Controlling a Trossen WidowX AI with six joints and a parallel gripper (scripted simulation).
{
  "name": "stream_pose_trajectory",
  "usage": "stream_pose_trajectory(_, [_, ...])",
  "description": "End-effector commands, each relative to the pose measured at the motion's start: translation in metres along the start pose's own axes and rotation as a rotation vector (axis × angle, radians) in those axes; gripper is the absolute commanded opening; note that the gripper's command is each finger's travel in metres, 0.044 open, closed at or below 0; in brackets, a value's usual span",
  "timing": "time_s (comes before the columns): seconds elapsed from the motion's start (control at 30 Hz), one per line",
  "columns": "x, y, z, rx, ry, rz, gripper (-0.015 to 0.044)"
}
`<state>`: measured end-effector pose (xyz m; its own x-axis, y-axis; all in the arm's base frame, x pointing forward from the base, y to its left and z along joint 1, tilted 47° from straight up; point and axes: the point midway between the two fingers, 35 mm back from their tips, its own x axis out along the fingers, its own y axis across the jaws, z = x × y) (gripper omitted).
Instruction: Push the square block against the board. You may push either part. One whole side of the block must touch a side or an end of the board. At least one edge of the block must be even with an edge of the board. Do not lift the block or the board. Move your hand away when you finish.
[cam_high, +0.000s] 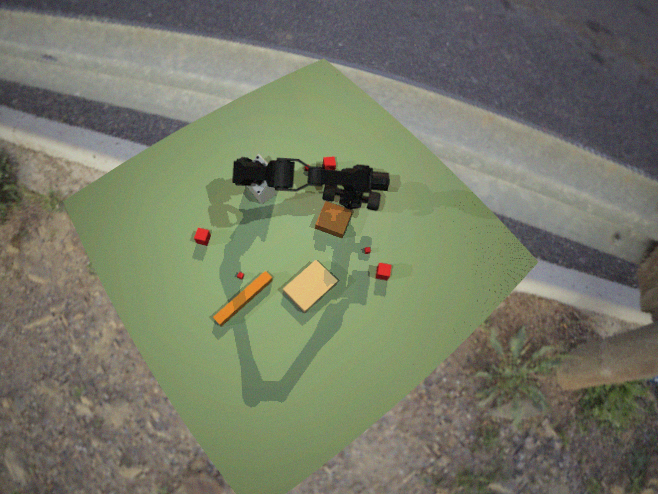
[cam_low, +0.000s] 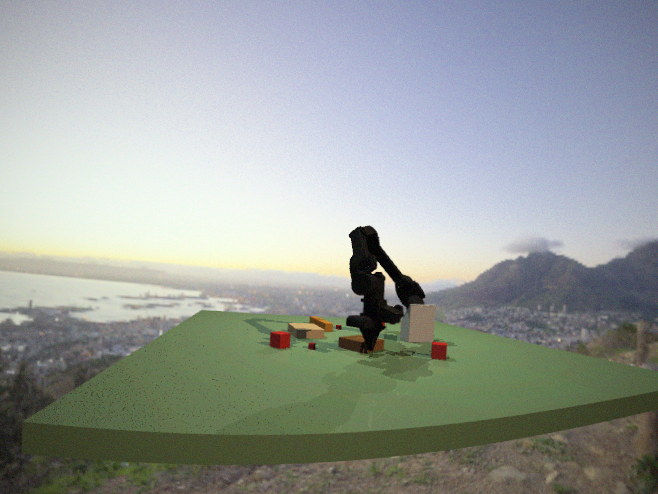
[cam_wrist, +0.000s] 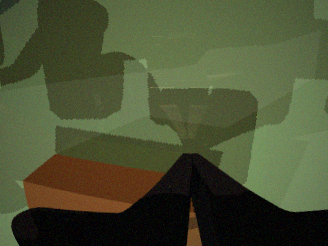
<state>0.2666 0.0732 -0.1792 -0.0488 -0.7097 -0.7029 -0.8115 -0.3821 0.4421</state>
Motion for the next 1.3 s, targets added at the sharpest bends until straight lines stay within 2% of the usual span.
stream_pose_trajectory(0.0, [0.0,0.001,-0.009,-0.001,0.006,0.002,0.0])
stream_pose_trajectory(1.0, [0.0,0.006,-0.057,-0.001,0.008,0.002,0.0])
stream_pose_trajectory(1.27, [0.0,0.005,-0.048,-0.001,0.007,0.002,0.0])
